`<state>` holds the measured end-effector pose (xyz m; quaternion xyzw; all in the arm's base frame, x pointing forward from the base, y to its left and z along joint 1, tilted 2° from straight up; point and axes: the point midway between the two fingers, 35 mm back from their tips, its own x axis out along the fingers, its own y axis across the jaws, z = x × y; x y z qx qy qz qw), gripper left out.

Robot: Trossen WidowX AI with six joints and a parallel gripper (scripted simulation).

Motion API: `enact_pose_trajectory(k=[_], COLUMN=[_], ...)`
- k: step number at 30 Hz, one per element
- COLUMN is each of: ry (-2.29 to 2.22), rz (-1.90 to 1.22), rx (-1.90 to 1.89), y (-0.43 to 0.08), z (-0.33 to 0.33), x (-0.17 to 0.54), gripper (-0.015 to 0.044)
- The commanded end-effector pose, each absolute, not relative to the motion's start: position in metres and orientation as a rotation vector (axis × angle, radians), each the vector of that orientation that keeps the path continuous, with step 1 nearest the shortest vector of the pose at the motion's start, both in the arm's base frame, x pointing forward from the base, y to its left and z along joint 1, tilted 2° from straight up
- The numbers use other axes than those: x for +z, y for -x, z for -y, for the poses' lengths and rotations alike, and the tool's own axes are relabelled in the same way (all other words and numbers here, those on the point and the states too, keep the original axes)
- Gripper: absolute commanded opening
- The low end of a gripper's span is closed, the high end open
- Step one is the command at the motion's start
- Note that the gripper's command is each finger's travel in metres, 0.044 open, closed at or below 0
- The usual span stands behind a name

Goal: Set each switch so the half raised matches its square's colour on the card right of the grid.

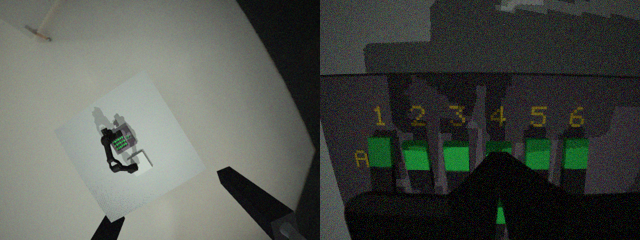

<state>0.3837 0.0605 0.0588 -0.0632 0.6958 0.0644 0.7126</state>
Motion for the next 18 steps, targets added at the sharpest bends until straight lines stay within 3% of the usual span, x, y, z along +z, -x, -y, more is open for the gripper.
enact_pose_trajectory(k=[1,18], ry=[0.148,0.148], rz=[-1.548,-1.548], rx=[0.146,0.146], y=[-0.3827,-0.3828], z=[-0.0599,-0.0599], x=[0.0561,0.0538], gripper=[0.0000,0.0000])
